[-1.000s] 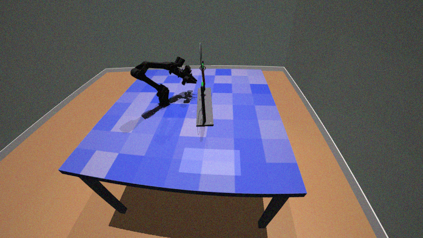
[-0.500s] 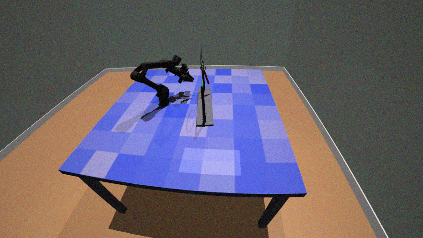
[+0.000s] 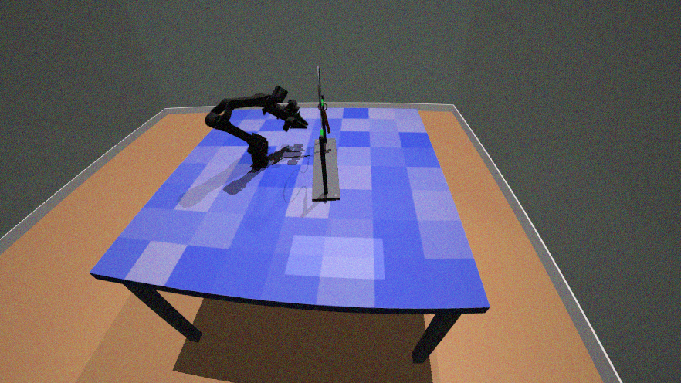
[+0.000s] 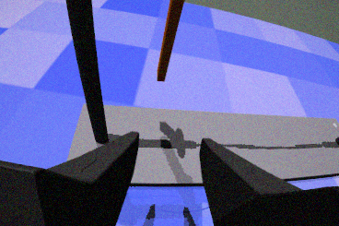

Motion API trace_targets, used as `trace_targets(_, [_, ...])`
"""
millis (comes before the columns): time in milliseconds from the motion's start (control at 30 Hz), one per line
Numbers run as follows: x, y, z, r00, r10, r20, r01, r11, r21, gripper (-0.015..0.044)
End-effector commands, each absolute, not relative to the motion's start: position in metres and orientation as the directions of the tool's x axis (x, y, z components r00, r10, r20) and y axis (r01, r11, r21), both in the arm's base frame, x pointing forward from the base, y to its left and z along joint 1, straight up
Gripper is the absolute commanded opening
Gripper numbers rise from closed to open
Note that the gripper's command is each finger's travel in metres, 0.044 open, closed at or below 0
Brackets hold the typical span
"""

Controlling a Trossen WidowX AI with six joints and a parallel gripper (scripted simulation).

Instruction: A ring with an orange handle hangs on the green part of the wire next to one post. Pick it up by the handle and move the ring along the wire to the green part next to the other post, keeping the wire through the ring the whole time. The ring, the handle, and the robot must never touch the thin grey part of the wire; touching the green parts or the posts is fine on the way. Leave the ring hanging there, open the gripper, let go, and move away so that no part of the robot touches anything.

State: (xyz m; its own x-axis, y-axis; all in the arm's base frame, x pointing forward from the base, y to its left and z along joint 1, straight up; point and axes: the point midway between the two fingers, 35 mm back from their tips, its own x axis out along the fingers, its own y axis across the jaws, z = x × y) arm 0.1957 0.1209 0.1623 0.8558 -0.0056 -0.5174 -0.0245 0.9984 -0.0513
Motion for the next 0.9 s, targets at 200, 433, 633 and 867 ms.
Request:
trace_targets(200, [0.161, 0.120, 0.186, 0.861, -0.002, -0.508, -0.028, 0.998, -0.052, 0.0370])
trace_targets(433, [0.160, 0.119, 0.187, 0.862, -0.002, -0.507, -0.029, 0.998, -0.052, 0.0440])
trace_targets(633, [0.160, 0.119, 0.187, 0.862, -0.002, -0.507, -0.029, 0.998, -0.052, 0.0440])
trace_targets(867, [0.160, 0.119, 0.187, 0.862, -0.002, -0.507, -0.029, 0.998, -0.052, 0.0440])
